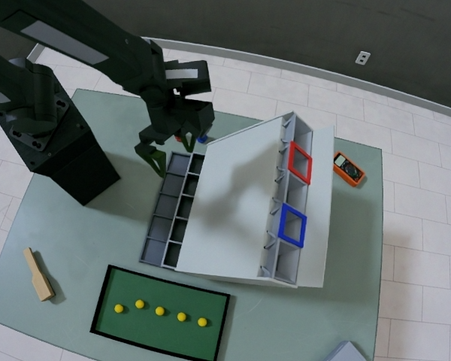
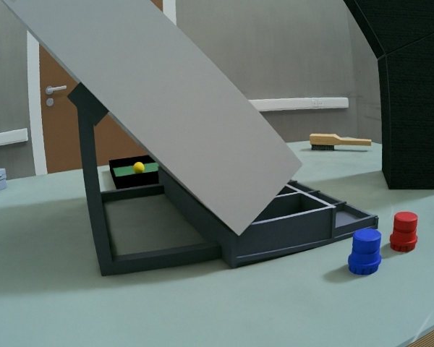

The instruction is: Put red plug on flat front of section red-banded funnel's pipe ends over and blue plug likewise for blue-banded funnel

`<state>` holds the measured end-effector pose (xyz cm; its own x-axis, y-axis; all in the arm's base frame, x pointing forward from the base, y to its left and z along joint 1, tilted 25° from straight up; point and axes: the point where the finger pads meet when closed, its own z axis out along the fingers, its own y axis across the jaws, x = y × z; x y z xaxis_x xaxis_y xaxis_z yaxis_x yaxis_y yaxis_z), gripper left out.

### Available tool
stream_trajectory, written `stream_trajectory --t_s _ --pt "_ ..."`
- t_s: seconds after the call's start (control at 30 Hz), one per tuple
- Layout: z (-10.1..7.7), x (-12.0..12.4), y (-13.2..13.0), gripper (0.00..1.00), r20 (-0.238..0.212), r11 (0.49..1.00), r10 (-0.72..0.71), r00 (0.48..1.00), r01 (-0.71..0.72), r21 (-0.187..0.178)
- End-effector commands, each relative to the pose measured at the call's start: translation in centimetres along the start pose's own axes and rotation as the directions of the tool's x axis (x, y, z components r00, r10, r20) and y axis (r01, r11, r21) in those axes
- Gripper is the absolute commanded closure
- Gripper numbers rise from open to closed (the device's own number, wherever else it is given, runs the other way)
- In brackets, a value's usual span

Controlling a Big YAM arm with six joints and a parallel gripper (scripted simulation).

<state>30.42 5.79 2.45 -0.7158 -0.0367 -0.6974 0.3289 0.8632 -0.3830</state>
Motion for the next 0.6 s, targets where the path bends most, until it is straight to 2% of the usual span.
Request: stream_trajectory --t_s 0.0,0.43,0.5,0.57 --pt "0.8 -0.2 0.3 0.0 0.012 1.0 -0.004 1.0 0.004 -0.006" --pt "3.6 0.9 0.9 0.0 0.011 1.0 0.017 1.0 -0.017 -0.009" --pt "3.6 0.9 0.9 0.0 0.011 1.0 0.017 1.0 -0.017 -0.009" --pt "3.5 0.8 0.9 0.0 -0.025 0.999 -0.02 0.999 0.019 -0.051"
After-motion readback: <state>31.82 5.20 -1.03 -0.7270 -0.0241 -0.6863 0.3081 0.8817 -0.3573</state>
